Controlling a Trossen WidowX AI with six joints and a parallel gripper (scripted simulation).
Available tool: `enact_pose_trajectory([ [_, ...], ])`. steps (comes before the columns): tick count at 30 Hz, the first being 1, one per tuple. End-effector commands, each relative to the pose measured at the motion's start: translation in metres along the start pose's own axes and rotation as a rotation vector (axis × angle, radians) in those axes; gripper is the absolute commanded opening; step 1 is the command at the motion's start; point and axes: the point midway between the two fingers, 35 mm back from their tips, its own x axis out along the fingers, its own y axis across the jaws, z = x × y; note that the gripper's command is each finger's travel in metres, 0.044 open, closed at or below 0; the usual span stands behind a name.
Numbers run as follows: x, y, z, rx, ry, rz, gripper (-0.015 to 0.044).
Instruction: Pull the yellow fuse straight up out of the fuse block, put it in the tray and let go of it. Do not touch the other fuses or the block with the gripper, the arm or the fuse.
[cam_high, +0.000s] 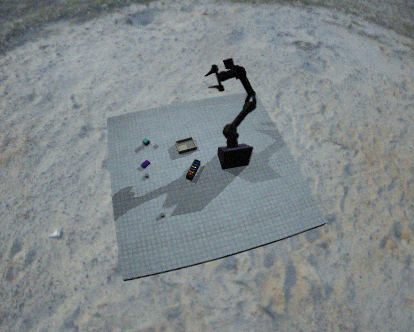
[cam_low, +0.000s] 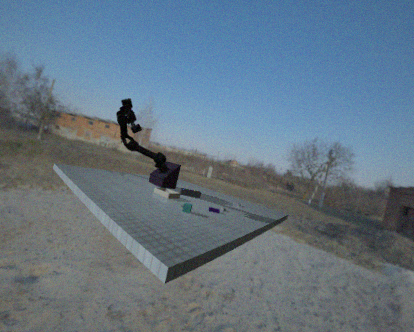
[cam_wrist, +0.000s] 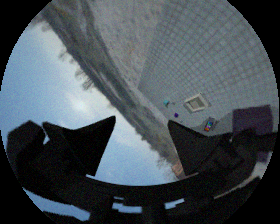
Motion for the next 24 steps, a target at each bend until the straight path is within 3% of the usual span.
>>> enact_pose_trajectory([
  [1,0.001,-0.001,-0.002,-0.006,0.001,-0.005,0.0374],
  [12,0.073,-0.037,-0.098,-0.342,0.074,-0.238,0.0085],
  [24,0.152,-0.12,-0.195,-0.734,0.132,-0.49,0.0074],
])
